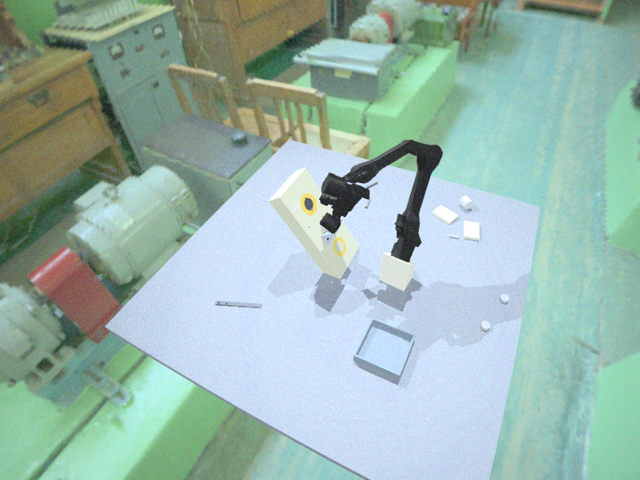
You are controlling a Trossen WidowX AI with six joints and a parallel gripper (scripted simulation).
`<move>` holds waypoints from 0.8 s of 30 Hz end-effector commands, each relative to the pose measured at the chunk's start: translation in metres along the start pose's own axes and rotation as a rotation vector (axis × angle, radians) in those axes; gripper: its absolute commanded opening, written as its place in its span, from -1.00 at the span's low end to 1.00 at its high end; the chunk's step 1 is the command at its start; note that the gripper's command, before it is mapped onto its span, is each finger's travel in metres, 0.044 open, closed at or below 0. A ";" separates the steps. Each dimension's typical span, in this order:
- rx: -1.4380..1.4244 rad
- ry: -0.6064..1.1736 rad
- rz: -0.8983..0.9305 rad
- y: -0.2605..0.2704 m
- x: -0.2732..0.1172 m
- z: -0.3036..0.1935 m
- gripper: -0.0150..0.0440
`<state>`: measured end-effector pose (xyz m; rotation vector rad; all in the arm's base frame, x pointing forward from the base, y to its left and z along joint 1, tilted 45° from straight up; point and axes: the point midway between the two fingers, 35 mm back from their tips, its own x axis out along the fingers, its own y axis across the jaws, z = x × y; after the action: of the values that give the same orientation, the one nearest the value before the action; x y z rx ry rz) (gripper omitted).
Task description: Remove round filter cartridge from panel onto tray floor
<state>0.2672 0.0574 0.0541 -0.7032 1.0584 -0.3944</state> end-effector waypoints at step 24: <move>0.010 -0.007 0.006 0.002 -0.100 0.023 -0.49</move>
<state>0.2481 0.1187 0.1149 -0.6992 1.0570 -0.3908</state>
